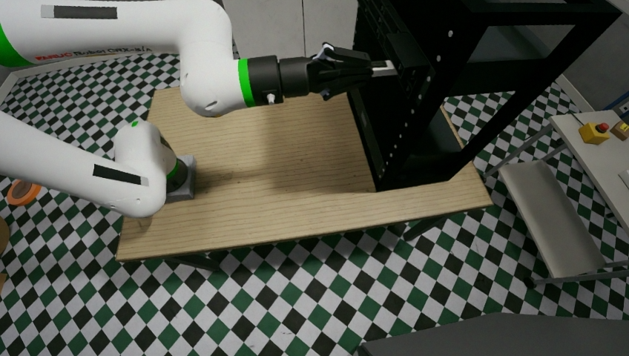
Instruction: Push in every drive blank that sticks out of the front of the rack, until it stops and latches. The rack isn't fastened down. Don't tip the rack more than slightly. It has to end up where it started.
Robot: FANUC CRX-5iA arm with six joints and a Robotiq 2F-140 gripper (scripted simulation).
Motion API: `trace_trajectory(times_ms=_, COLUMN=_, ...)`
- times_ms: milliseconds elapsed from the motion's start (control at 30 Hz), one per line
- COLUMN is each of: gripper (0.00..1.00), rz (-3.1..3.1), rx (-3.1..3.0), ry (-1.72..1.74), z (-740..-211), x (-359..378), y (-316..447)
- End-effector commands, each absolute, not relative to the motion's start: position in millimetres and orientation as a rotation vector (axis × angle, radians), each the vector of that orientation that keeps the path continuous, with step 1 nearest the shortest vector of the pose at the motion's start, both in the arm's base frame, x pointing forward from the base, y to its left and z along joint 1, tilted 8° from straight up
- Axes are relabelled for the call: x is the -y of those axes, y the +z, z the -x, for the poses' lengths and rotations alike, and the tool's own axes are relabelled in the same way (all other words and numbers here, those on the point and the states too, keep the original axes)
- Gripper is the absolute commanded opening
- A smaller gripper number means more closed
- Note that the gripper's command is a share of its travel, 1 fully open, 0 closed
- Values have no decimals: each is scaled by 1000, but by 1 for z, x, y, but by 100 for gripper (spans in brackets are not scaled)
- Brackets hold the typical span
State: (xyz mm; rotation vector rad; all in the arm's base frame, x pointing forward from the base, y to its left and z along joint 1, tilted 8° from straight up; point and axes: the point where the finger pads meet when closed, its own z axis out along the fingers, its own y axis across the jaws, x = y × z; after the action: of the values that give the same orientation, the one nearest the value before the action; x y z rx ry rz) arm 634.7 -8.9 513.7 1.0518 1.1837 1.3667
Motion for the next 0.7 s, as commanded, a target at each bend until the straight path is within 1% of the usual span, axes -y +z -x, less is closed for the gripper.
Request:
trace_trajectory(times_ms=0, gripper=10, rz=-1050, rx=-1182, ry=1367, z=-635, x=9, y=515)
trace_trajectory(times_ms=667, gripper=10, rz=-1050, rx=-1182, ry=1367, z=-638, x=9, y=515)
